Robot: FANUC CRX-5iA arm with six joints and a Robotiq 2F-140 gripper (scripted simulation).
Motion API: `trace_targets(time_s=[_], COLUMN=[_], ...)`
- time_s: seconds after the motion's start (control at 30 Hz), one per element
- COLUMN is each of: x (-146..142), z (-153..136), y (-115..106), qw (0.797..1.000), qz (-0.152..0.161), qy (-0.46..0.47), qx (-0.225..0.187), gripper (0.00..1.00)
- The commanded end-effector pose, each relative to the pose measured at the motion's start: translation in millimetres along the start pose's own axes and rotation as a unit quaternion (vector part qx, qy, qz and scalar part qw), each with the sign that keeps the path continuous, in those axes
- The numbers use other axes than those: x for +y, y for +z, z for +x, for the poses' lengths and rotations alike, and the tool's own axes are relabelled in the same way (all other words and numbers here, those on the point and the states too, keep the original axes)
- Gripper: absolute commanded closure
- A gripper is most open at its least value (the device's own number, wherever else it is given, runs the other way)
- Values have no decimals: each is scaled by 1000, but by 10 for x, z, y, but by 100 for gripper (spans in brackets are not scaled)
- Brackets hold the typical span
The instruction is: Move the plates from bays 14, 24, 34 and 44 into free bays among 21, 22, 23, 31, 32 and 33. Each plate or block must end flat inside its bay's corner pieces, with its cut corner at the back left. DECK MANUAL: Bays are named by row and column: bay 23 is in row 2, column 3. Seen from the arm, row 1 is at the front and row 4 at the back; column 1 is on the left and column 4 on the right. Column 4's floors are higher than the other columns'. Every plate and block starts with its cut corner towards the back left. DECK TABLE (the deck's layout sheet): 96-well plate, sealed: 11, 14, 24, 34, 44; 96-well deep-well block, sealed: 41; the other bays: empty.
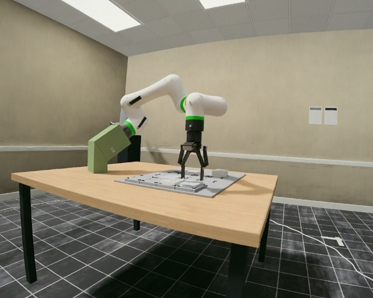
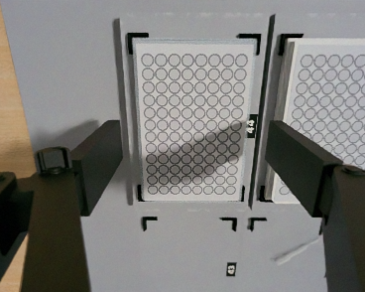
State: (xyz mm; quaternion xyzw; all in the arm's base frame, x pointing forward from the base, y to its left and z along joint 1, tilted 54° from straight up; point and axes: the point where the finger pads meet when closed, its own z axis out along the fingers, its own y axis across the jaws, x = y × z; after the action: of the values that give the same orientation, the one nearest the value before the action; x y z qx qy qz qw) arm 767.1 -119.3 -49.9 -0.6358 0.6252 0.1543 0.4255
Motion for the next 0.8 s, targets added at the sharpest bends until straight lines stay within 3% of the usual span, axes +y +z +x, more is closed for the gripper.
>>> trace_targets(time_s=[0.0,0.77], x=[-7,-7], z=[6,5], y=[14,60], qw=[1000,1000], qz=[1,1], qy=[0,0], qx=[1,1], gripper=[30,30])
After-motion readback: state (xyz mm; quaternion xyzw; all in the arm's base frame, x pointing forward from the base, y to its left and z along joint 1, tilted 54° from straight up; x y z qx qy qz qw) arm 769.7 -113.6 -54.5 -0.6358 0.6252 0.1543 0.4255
